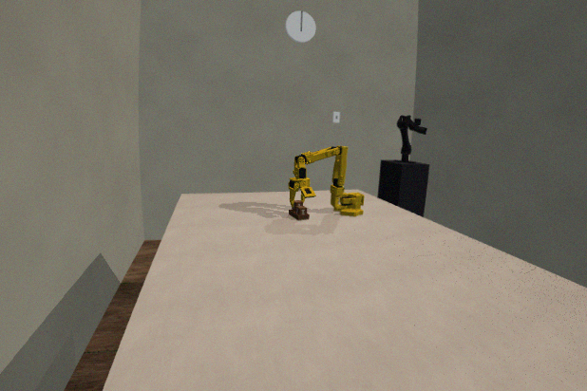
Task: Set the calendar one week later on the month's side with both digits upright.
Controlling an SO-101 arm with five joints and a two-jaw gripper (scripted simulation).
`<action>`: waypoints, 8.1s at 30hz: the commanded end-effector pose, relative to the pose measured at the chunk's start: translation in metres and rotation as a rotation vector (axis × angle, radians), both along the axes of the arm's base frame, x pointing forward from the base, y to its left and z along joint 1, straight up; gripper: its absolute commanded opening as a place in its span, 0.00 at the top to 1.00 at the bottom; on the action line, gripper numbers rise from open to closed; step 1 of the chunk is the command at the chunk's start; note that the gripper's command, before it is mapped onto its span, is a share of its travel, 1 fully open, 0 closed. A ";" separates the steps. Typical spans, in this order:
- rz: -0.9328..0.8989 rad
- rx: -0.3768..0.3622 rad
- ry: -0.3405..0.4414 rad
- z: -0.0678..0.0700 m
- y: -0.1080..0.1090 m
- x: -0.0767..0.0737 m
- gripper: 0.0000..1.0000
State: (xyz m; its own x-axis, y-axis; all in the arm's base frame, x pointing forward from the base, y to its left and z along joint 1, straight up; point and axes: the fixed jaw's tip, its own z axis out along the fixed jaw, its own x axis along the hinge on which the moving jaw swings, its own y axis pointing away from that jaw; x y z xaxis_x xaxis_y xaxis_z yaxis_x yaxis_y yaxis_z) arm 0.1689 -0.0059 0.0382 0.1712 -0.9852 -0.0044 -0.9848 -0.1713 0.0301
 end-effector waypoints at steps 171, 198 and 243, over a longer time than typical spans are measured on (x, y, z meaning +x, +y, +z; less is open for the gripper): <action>-0.914 -0.035 -0.071 0.000 -0.162 -0.047 1.00; -0.914 -0.035 -0.071 -0.010 -0.162 -0.047 1.00; -0.914 -0.035 -0.071 -0.017 -0.162 -0.046 0.83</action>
State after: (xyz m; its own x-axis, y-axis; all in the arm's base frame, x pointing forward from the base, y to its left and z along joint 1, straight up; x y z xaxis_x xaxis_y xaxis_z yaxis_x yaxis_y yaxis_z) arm 0.1222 -0.1648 0.0184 -0.6669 -0.7451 0.0059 -0.7451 0.6666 -0.0226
